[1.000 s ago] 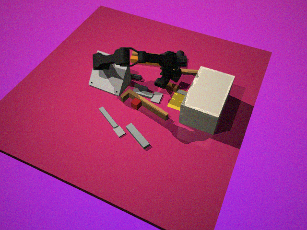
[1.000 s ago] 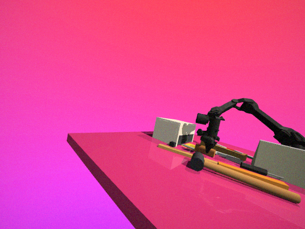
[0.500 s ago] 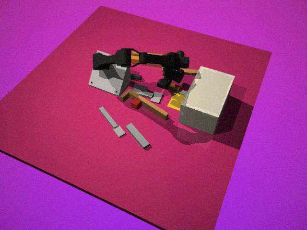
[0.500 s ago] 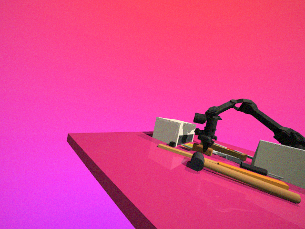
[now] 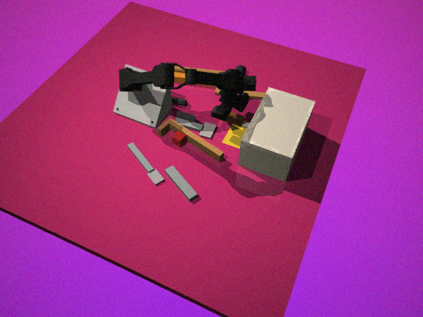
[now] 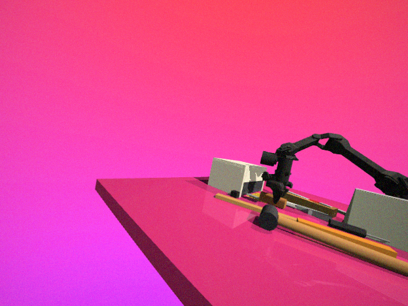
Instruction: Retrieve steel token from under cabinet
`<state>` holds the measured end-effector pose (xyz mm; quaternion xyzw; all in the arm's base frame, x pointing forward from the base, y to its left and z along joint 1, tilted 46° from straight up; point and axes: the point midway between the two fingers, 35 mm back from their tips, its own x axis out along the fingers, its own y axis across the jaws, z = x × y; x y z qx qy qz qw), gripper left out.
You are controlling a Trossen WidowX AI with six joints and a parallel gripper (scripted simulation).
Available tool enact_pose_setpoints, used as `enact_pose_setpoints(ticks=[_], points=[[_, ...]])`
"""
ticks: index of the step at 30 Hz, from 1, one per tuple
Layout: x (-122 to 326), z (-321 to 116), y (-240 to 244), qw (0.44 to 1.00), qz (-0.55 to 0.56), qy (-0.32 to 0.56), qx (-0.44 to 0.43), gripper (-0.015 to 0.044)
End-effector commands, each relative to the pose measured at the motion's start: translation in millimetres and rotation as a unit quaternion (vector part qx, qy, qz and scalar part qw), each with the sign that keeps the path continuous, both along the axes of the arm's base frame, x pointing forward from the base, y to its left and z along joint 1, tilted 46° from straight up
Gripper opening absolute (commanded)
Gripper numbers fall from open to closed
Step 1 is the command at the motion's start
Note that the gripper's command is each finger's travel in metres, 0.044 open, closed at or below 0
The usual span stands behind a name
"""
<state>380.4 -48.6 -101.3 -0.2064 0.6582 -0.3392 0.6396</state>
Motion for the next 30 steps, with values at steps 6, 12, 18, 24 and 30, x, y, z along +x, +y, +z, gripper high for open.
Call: enact_pose_setpoints(ticks=[6,12,18,24,30], points=[[10,0,-1,1.000,0.002,-0.001,0.001,0.0000],[15,0,-2,1.000,0.002,-0.001,0.001,0.0000],[20,1,-3,1.000,0.002,-0.001,0.001,0.0000],[25,1,-4,1.000,0.002,-0.001,0.000,0.0000],[29,2,-6,1.000,0.002,-0.001,0.000,0.0000]])
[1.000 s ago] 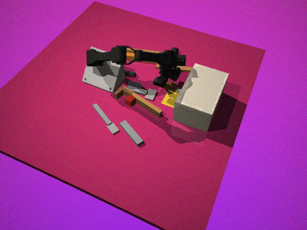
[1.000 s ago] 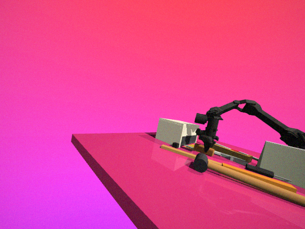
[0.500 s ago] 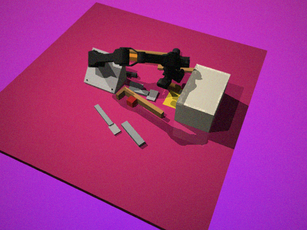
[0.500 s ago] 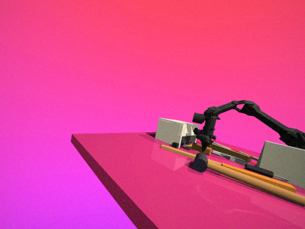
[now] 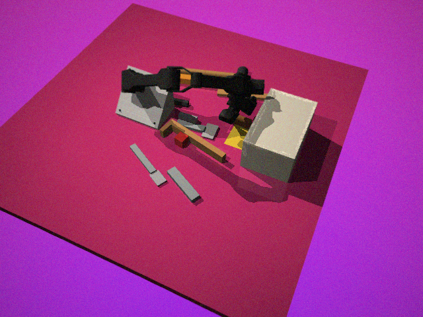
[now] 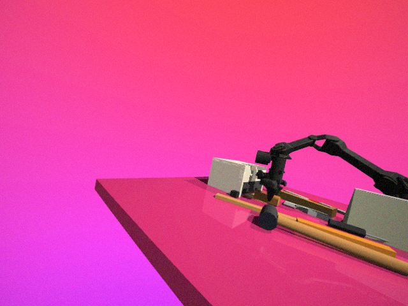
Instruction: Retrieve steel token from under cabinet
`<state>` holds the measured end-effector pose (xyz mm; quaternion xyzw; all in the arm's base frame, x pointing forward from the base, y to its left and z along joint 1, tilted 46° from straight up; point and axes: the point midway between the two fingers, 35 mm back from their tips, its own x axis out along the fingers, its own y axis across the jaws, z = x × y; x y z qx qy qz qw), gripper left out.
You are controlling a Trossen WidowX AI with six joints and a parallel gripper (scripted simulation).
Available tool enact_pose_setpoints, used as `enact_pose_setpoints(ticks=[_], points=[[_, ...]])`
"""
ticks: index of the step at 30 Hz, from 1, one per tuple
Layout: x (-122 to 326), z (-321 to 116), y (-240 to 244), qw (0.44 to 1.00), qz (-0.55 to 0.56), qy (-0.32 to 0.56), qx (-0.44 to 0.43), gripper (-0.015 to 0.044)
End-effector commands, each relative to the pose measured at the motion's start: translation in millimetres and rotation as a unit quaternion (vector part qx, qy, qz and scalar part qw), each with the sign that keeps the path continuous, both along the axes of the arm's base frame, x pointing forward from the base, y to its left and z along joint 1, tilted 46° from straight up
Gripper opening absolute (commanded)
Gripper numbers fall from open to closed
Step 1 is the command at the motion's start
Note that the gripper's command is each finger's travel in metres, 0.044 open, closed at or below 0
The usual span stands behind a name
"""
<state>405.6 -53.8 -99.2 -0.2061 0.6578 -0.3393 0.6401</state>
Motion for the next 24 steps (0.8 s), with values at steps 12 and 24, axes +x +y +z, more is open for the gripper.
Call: enact_pose_setpoints(ticks=[12,24], points=[[3.5,-1.3,-2.2,1.000,0.002,0.000,0.000,0.0000],[3.5,-2.0,-2.2,1.000,0.002,0.000,0.000,0.0000]])
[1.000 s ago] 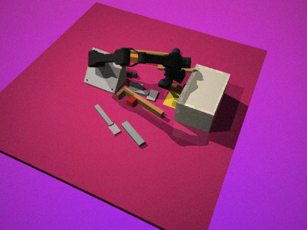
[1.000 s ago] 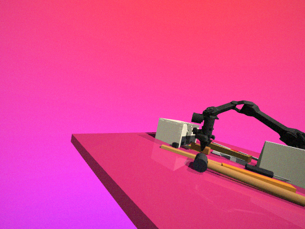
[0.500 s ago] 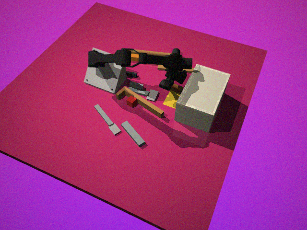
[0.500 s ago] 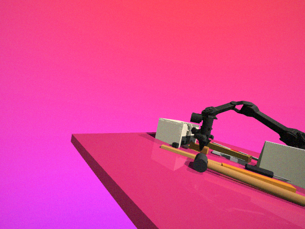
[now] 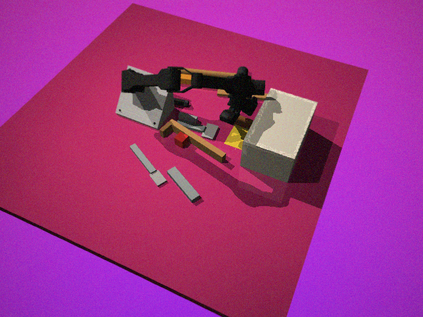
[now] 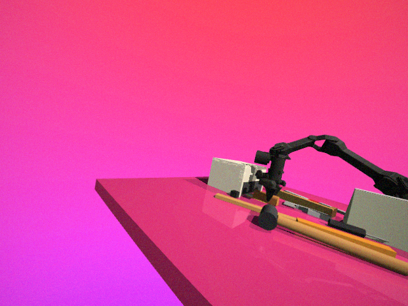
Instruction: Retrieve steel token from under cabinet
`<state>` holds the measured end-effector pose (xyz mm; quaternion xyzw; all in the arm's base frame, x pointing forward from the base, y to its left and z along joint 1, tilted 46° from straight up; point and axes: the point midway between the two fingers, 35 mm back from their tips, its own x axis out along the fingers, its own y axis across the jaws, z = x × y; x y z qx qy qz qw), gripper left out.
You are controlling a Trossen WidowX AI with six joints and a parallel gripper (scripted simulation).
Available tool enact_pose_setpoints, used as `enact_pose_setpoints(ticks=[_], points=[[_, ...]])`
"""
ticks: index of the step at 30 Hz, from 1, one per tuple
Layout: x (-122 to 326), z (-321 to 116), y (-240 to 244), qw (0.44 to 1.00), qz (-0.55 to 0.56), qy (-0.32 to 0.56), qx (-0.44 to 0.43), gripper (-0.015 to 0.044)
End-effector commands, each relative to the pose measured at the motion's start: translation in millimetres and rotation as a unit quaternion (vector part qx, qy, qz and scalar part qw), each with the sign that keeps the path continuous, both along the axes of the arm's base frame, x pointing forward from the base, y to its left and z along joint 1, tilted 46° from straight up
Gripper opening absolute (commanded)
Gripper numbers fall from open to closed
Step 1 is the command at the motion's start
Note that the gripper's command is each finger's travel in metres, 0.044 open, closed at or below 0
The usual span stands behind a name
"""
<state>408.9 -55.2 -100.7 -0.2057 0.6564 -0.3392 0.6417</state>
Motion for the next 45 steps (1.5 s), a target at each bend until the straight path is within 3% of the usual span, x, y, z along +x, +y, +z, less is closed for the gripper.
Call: enact_pose_setpoints(ticks=[1,45], points=[[0,-1,-1,1.000,0.001,0.002,0.000,0.0000],[-34,-5,6,1.000,0.001,0.002,0.000,0.0000]])
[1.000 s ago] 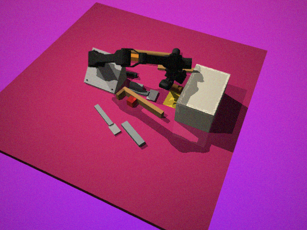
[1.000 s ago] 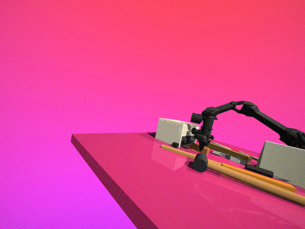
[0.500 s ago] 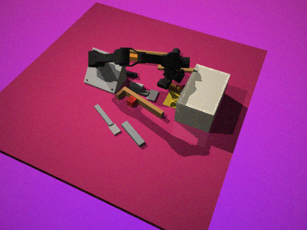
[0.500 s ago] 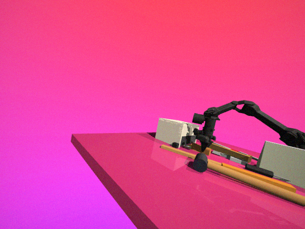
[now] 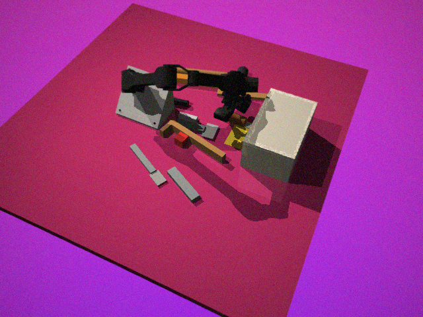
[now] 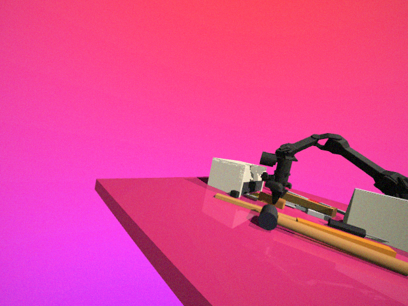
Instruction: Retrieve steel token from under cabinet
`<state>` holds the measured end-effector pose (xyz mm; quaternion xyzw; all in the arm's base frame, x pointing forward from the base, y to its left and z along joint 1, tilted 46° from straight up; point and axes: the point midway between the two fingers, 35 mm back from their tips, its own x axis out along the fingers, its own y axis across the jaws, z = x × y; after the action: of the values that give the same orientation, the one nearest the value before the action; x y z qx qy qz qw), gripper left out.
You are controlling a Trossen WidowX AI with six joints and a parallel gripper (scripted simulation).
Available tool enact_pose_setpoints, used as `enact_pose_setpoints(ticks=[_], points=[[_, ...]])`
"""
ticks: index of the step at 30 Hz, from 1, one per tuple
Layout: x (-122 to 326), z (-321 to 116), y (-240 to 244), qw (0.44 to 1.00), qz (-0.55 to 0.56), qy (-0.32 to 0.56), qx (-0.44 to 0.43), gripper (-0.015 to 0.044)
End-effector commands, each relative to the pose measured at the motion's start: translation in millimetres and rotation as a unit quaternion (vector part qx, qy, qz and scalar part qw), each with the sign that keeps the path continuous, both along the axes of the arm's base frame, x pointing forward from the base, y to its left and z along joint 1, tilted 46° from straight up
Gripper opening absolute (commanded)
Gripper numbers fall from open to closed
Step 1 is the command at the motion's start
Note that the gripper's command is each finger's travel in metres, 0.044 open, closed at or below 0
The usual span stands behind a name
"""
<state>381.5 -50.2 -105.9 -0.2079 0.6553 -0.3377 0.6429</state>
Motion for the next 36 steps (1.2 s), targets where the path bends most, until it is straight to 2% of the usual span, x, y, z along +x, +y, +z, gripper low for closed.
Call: enact_pose_setpoints(ticks=[1,36], points=[[-7,0,1,1.000,-0.002,0.003,0.001,0.0000],[-41,-4,8,1.000,-0.002,0.004,0.001,0.0000]])
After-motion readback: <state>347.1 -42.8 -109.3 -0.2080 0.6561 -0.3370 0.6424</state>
